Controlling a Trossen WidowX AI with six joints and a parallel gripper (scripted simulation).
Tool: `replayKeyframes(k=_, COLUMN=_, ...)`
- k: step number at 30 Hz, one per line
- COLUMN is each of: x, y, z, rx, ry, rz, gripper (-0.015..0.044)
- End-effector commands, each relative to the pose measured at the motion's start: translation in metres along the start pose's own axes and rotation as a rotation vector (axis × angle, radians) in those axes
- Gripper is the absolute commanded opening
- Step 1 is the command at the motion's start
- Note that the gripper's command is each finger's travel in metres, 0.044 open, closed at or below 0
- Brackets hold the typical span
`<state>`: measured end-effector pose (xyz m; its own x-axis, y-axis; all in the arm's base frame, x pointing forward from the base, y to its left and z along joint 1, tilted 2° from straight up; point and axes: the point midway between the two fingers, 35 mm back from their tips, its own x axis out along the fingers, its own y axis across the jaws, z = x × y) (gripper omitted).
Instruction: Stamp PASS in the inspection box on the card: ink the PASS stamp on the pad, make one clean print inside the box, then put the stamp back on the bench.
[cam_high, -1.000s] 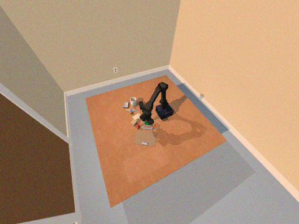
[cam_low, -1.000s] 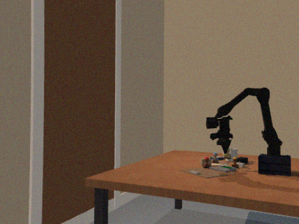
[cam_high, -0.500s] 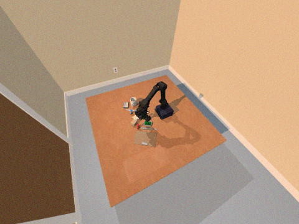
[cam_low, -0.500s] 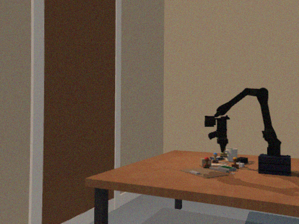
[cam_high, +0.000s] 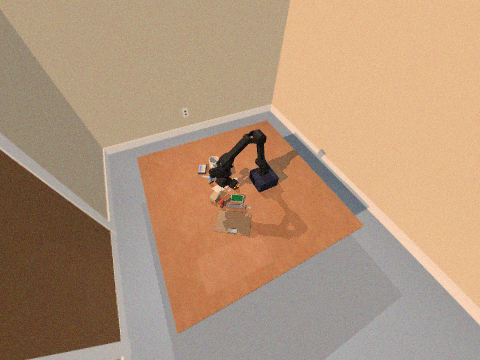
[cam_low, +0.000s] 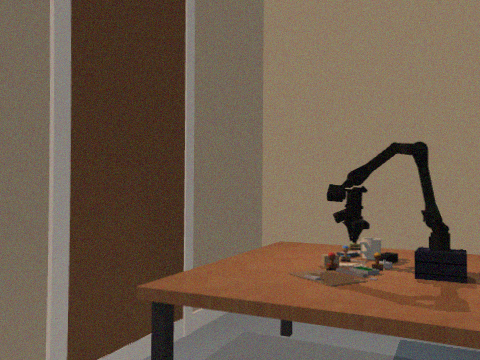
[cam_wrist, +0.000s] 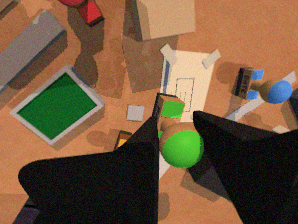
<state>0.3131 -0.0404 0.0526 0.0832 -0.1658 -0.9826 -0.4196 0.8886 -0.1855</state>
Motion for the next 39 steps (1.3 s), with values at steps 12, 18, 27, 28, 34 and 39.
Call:
replayKeyframes(k=12, x=0.004, y=-0.044, z=-0.012, rx=-0.197, ry=-0.028, rz=-0.032, gripper=0.0000)
replayKeyframes(k=18, x=0.008, y=-0.044, z=-0.012, rx=-0.197, ry=-0.029, rz=-0.032, gripper=0.0000)
replayKeyframes(k=27, x=0.014, y=-0.043, z=-0.011, rx=-0.197, ry=-0.029, rz=-0.032, gripper=0.0000)
replayKeyframes(k=28, x=0.015, y=-0.043, z=-0.011, rx=-0.197, ry=-0.029, rz=-0.032, gripper=0.0000)
replayKeyframes(k=34, x=0.019, y=-0.043, z=-0.011, rx=-0.197, ry=-0.030, rz=-0.032, gripper=0.0000)
replayKeyframes(k=39, x=0.022, y=-0.042, z=-0.011, rx=-0.197, ry=-0.030, rz=-0.032, gripper=0.0000)
